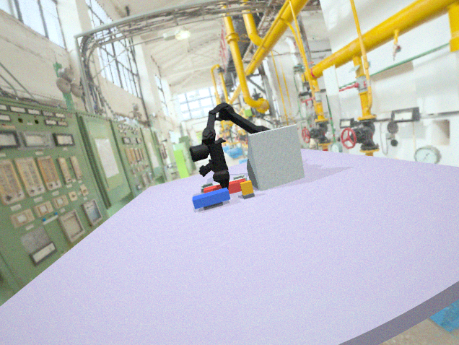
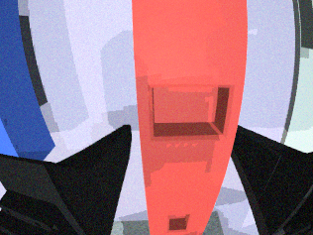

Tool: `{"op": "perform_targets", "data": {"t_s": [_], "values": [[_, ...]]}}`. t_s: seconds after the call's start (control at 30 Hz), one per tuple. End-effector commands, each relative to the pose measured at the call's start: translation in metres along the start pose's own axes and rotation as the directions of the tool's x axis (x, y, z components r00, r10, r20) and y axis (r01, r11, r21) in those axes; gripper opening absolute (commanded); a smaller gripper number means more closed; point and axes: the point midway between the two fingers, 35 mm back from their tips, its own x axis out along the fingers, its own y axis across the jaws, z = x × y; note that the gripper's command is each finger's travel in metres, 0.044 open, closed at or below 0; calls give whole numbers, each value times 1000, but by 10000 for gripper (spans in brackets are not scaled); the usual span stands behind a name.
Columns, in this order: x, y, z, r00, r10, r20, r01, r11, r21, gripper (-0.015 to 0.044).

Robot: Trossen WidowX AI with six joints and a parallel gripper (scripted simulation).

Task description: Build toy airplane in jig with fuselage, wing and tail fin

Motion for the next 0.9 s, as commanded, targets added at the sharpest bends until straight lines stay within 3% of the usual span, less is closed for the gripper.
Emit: {"op": "perform_targets", "data": {"t_s": [0.0,0.23,0.4,0.87], "values": [[2,-1,-1,1000,-5,-3,5,1000,-5,204],[2,-1,-1,1000,-5,-3,5,1000,-5,137],[-5,1,1,1000,-2,-3,2,1000,-5,6],[-45,6,6,1000,10,-3,-10,1000,-7,0]]}}
